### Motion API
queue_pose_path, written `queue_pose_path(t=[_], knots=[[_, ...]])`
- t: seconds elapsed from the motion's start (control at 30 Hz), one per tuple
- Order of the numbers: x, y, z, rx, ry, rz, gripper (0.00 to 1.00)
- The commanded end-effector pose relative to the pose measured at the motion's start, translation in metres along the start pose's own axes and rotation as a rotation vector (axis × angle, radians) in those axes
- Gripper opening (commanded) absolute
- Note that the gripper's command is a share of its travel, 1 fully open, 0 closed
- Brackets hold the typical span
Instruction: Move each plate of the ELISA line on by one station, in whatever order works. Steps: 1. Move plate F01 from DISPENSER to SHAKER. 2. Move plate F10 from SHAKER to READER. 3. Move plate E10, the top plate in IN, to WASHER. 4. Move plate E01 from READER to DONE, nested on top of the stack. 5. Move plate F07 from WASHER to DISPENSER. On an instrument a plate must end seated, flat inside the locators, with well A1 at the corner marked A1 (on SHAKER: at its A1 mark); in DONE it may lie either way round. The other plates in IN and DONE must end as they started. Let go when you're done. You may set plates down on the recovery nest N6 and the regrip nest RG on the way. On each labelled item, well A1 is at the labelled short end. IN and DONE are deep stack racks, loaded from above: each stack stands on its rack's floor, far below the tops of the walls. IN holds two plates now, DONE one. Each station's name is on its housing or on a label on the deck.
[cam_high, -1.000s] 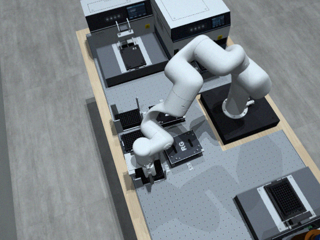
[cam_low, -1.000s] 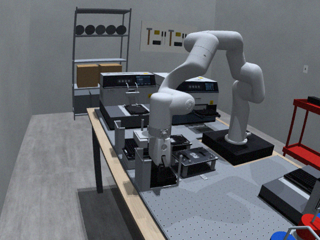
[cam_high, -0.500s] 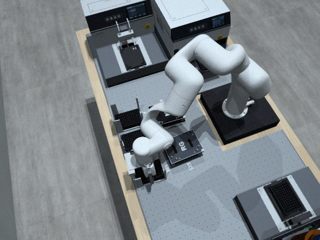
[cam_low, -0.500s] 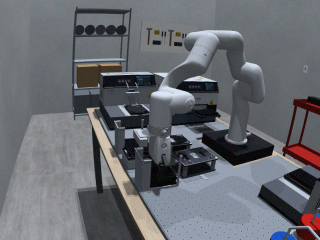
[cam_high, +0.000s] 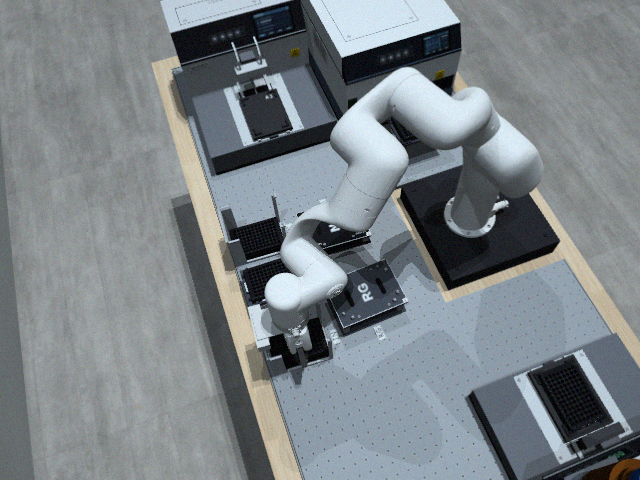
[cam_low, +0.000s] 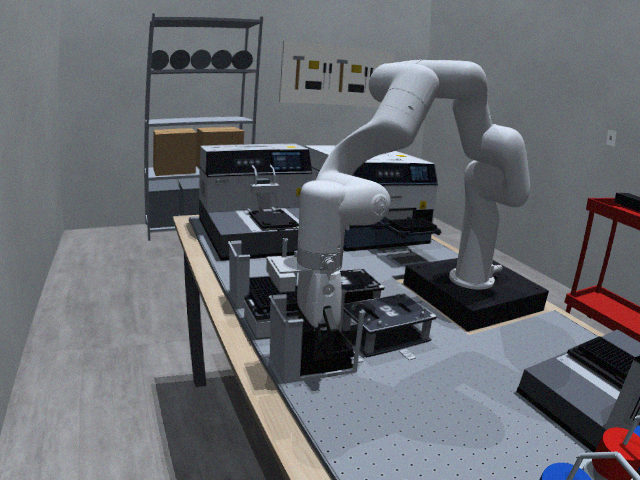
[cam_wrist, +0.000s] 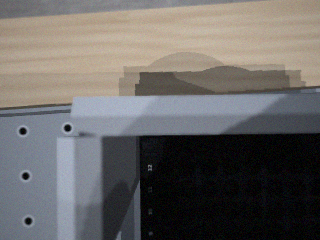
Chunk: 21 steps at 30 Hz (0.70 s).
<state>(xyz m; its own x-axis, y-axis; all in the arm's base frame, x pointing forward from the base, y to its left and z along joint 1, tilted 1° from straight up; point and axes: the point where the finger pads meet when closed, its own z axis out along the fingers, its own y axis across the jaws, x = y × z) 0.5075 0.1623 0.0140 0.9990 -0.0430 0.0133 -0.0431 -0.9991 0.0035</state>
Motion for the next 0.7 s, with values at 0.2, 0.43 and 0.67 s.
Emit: queue_pose_path(t=[0.2, 0.43, 0.67], knots=[[0.002, -0.001, -0.006, 0.002, 0.005, 0.0, 0.0], [0.002, -0.001, -0.011, 0.002, 0.005, 0.0, 0.0], [0.002, -0.001, -0.015, 0.002, 0.005, 0.0, 0.0]])
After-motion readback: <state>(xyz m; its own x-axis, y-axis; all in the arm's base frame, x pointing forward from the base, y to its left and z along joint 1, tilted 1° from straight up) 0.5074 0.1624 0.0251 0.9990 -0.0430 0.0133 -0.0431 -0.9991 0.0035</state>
